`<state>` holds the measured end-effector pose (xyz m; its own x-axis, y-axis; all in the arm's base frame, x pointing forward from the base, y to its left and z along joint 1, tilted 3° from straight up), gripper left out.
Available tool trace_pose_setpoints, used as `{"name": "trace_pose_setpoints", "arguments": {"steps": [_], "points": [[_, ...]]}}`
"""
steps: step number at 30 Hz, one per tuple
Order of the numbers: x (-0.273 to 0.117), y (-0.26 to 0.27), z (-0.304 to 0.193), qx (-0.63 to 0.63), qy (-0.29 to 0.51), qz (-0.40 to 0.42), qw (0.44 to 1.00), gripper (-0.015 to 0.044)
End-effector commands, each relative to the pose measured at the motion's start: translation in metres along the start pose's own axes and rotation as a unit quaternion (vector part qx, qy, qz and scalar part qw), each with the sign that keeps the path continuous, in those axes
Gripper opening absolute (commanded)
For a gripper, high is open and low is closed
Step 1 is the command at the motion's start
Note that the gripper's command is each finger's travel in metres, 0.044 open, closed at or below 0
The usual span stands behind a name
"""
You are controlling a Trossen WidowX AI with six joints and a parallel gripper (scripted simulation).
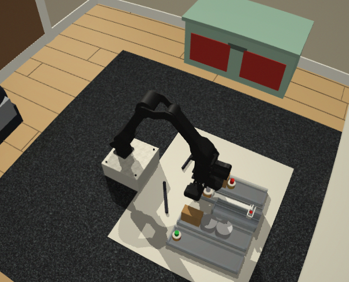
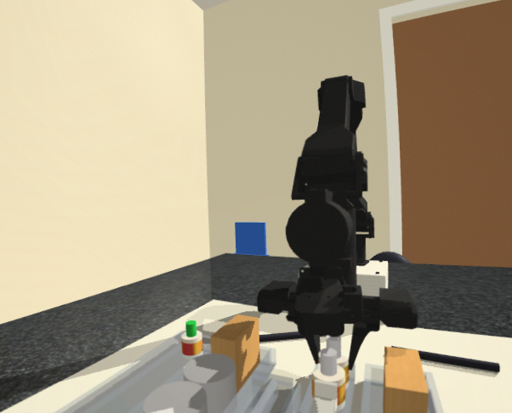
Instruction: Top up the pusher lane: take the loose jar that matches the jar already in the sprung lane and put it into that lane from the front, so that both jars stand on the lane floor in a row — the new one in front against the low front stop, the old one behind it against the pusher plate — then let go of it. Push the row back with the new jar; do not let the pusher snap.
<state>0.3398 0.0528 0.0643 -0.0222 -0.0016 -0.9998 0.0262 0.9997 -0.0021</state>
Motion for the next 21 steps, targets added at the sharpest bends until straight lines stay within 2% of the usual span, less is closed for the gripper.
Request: {"name": "trace_pose_setpoints", "arguments": {"steps": [1,5,21], "points": [[0.0,0.0,0.0,-0.001,0.0,-0.001,1.0,0.0184],[0.0,0.0,0.0,-0.001,0.0,-0.001,1.0,0.0279],[-0.02,0.001,0.0,-0.001,0.0,-0.001,1.0,0.0279]]}}
Point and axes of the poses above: the point midway between the two fingers, 35 mm back from their tips, its own x axis out along the fingers, its own y axis across the jaws, z = x × y, the point moved 10 cm from there along -x, back along the fingers, and after that the axes turned 10 degrees about x, right-handed, at the moved point
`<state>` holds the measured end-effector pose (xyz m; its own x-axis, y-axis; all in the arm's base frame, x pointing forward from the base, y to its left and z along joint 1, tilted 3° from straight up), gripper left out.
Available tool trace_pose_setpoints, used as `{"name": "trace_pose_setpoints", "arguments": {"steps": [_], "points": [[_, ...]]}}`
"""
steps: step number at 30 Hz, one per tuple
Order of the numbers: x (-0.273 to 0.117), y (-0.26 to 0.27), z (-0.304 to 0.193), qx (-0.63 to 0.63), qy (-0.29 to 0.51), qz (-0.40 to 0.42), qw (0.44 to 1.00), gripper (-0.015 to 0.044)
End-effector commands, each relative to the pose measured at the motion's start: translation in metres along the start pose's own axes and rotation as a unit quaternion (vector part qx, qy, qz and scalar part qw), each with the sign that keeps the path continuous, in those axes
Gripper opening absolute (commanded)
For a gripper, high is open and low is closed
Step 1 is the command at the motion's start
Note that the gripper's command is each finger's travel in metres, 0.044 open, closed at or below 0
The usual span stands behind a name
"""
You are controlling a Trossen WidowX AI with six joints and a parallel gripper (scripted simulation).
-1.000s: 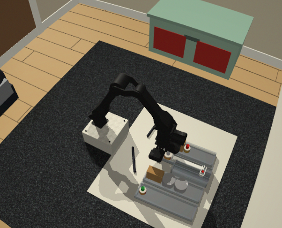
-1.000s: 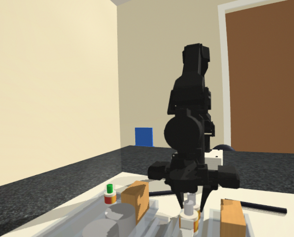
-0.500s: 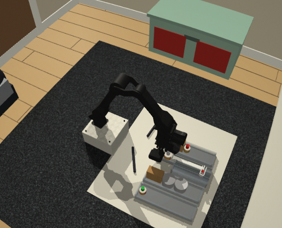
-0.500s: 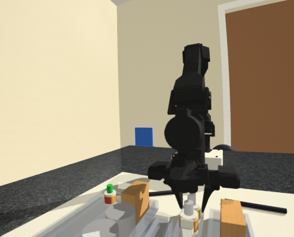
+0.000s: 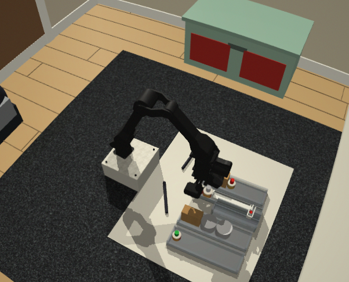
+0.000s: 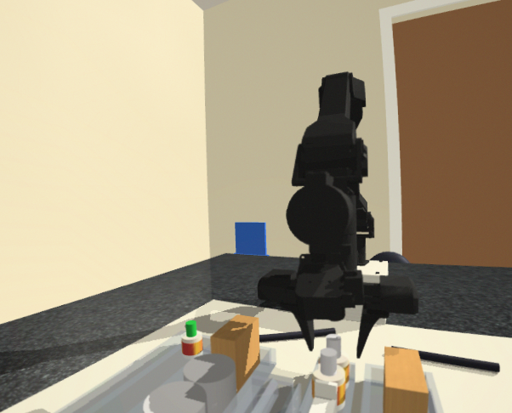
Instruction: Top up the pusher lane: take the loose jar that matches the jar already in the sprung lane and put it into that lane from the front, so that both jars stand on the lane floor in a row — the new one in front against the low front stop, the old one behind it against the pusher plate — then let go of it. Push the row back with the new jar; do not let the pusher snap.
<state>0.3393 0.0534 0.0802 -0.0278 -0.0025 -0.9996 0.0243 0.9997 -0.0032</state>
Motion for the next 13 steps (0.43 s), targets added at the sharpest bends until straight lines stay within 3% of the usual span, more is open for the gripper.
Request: {"name": "trace_pose_setpoints", "arguments": {"steps": [1,13], "points": [[-0.004,0.0,0.001,0.0,-0.003,0.0,1.0,0.0279],[-0.006,-0.005,-0.028,0.0,-0.002,-0.001,1.0,0.0279]]}}
Point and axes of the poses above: the point midway between the two fingers, 35 mm back from their tips, its own x axis out along the fingers, its own y axis across the jaws, z = x × y, the point moved 10 cm from there along -x, back along the fingers, and after that the axes turned 10 degrees about x, right-handed, at the moved point
